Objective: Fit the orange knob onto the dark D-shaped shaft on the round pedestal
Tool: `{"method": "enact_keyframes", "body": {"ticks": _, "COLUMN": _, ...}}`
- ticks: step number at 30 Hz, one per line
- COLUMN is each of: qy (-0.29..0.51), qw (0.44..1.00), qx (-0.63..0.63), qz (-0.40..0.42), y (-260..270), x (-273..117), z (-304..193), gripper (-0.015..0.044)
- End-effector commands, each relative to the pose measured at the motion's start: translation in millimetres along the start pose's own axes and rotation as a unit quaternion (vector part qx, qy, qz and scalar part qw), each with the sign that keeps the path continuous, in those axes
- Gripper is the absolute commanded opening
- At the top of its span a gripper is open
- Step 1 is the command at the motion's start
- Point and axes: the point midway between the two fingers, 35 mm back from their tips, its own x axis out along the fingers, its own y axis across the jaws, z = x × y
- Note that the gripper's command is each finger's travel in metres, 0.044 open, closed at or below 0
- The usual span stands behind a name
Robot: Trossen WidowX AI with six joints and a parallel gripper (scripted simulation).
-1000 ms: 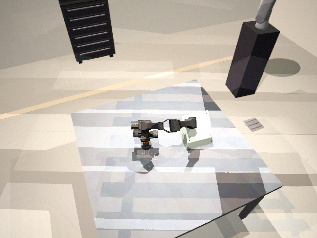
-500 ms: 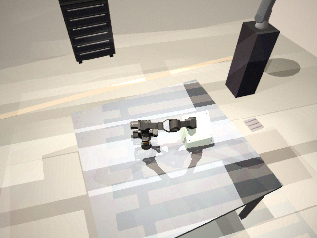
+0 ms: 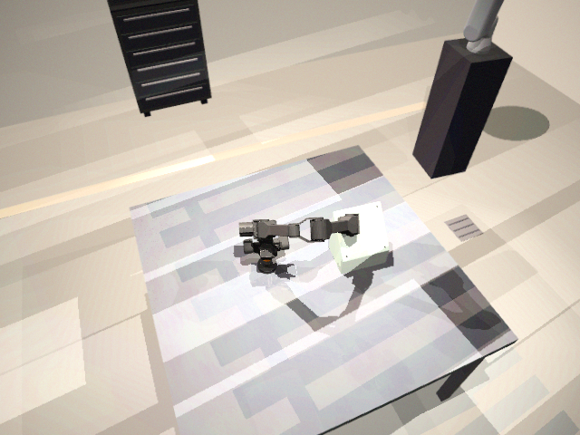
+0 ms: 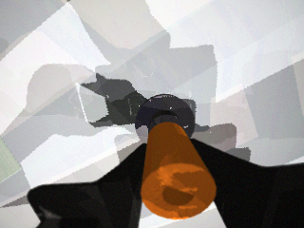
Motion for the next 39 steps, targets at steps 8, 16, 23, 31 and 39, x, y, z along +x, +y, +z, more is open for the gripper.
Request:
{"method": "enact_keyframes", "body": {"ticks": 8, "qy": 0.0, "qw": 1.0, "qx": -0.002, "qz": -0.001, "y": -1.2, "x": 2.1, "z": -0.1, "gripper": 0.0}}
{"method": "enact_keyframes", "body": {"ticks": 16, "qy": 0.0, "qw": 1.0, "qx": -0.002, "qz": -0.001, "y": -0.6, "x": 2.2, "z": -0.3, "gripper": 0.0}}
{"method": "enact_keyframes", "body": {"ticks": 23, "qy": 0.0, "qw": 1.0, "qx": -0.002, "qz": -0.001, "y": -0.5, "x": 2.2, "z": -0.4, "gripper": 0.0}}
{"method": "enact_keyframes", "body": {"ticks": 31, "qy": 0.0, "qw": 1.0, "qx": -0.015, "qz": -0.001, "y": -0.6, "x": -2.7, "z": 0.1, "gripper": 0.0}}
{"method": "enact_keyframes", "body": {"ticks": 39, "qy": 0.0, "qw": 0.994, "qx": -0.107, "qz": -0.001, "y": -2.3, "x": -0.8, "z": -0.8, "gripper": 0.0}}
